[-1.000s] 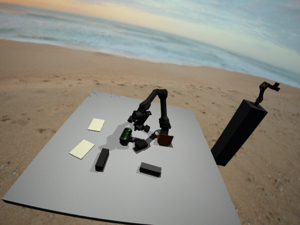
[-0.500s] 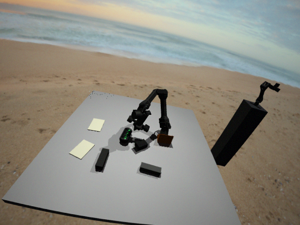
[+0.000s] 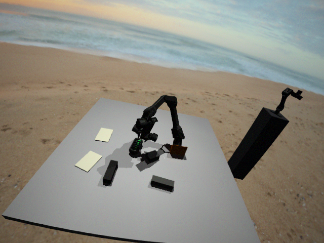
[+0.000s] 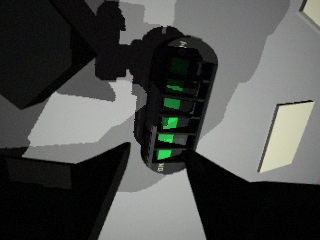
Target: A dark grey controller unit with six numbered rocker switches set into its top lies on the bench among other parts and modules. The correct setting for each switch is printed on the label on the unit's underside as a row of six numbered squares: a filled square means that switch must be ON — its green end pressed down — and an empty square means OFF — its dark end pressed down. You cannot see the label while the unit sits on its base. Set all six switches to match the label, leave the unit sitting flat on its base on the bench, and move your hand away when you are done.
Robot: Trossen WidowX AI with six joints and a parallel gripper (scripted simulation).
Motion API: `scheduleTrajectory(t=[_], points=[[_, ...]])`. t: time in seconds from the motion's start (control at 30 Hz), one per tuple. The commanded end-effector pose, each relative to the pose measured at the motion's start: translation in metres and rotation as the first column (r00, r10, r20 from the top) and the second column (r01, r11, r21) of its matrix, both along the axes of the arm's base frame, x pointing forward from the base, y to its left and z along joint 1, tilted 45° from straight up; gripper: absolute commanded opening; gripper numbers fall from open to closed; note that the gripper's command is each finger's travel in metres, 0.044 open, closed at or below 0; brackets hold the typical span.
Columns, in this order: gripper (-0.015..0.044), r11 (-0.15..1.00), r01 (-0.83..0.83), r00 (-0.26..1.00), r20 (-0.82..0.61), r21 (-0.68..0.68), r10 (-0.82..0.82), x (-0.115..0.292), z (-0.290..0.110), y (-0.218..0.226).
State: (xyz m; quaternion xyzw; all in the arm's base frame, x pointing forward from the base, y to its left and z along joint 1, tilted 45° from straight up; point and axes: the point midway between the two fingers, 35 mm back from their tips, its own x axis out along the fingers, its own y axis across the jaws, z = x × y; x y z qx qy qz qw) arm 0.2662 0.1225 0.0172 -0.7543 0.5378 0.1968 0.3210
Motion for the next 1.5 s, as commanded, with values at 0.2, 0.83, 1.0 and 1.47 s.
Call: scheduleTrajectory(t=[0.2,0.83,1.0,1.47], points=[[0.0440,0.995,0.088,0.994,-0.067,-0.047,-0.091,0.022,-0.016,0.039],[0.0440,0.977,0.176,0.975,-0.117,-0.124,-0.191,0.037,-0.045,0.066],[0.0440,0.977,0.176,0.975,-0.117,-0.124,-0.191,0.039,-0.051,0.061],[0.0440,0.976,0.176,0.975,-0.117,-0.124,-0.191,0.043,-0.067,0.046]])
